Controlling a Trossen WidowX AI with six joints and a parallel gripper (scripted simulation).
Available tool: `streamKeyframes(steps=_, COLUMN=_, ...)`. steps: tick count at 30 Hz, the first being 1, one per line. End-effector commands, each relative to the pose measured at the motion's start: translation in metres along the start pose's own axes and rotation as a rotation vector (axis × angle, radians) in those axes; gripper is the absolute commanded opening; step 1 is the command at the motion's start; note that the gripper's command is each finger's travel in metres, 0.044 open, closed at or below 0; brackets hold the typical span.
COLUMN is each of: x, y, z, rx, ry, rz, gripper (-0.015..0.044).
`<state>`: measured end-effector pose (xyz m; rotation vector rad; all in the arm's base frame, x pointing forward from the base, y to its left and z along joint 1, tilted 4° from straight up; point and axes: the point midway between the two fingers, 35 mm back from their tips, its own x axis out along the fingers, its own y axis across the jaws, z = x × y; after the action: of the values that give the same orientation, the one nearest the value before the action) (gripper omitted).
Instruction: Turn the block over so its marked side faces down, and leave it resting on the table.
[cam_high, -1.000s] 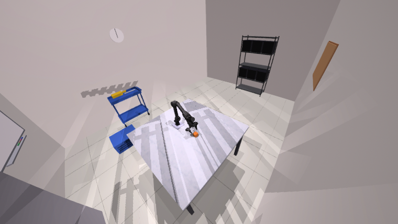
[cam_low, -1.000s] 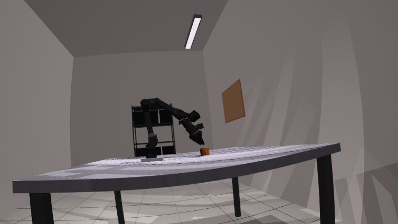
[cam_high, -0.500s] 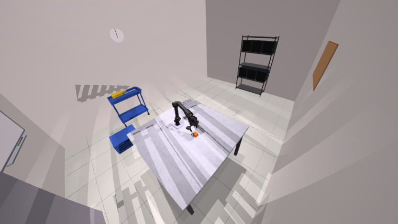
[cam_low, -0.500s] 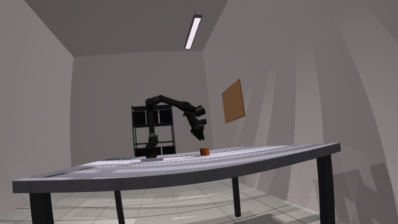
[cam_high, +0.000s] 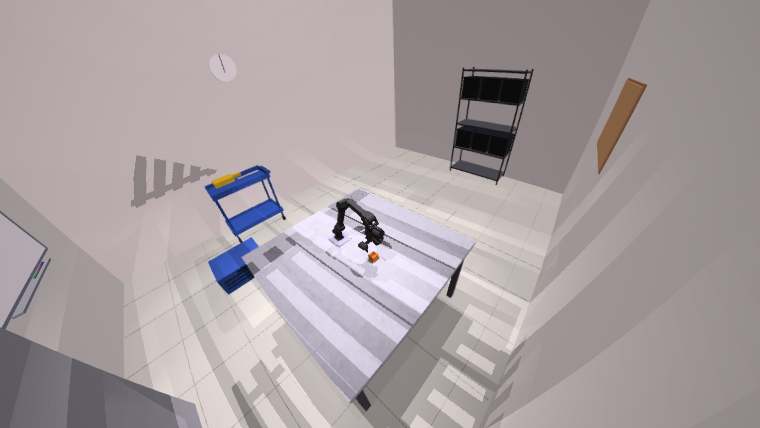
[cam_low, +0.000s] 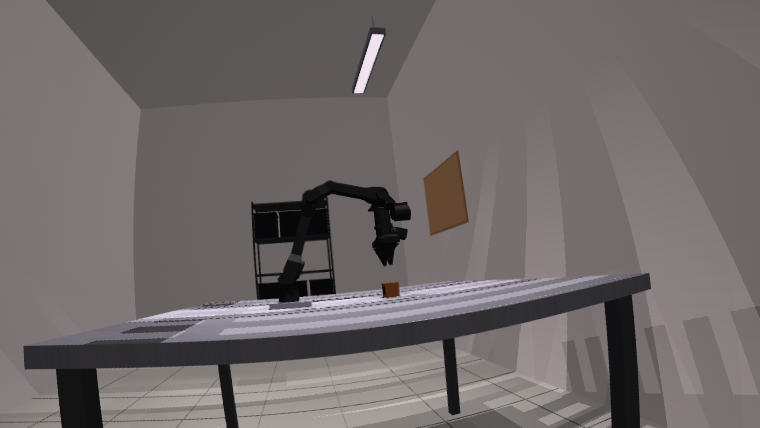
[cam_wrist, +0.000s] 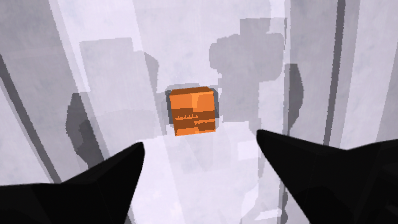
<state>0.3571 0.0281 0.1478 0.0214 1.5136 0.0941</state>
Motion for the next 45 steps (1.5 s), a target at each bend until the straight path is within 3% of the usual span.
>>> streamKeyframes(steps=1, x=0.005, y=0.001, z=0.002, rx=-0.004, ry=0.016, rz=0.005, gripper=0.0440)
streamKeyframes(steps=5, x=0.032, y=0.001, z=0.001, rx=-0.004, ry=0.016, rz=0.005, gripper=0.0440)
streamKeyframes(steps=43, x=0.084, y=0.003, z=0.002, rx=-0.004, ry=0.016, rz=0.006, gripper=0.0440)
streamKeyframes(steps=45, x=0.084, y=0.003, z=0.002, rx=-0.004, ry=0.016, rz=0.006, gripper=0.0387)
